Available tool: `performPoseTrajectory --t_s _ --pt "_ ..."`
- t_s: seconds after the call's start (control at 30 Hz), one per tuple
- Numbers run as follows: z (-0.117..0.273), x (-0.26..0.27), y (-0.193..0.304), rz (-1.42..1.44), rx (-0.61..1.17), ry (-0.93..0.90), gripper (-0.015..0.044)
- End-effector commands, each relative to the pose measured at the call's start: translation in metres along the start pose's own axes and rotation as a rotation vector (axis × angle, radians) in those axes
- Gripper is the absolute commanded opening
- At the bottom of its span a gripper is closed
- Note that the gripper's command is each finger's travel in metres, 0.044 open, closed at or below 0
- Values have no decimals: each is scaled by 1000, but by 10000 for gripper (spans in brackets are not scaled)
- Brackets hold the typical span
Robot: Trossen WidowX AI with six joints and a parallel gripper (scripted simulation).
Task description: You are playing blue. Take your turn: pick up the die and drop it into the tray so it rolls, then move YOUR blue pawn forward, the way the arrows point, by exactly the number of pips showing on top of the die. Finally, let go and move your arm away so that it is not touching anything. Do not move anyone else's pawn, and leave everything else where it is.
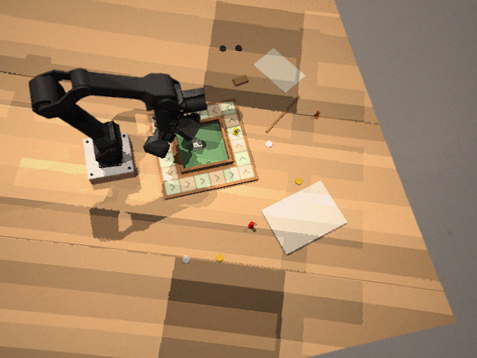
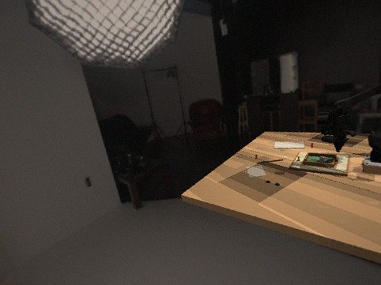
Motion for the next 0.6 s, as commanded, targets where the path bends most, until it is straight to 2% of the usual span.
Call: performPoseTrajectory --t_s 0.0,0.23,0.57 --pt "-8 -15 -1 4 -5 -1 0" --pt "-21 -36 -1 2 -7 0 0" --pt "-44 -36 -2 2 -6 0 0"
Point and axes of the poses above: the point midway between the two fingers, 35 mm back from their tips, its own z axis back along the fingers, its own x axis across the jaws, y = z × x, the point moved 7 cm from there along z, back along the fingers, and after that the axes turned 3 degrees about -z, right-handed, at the moved point
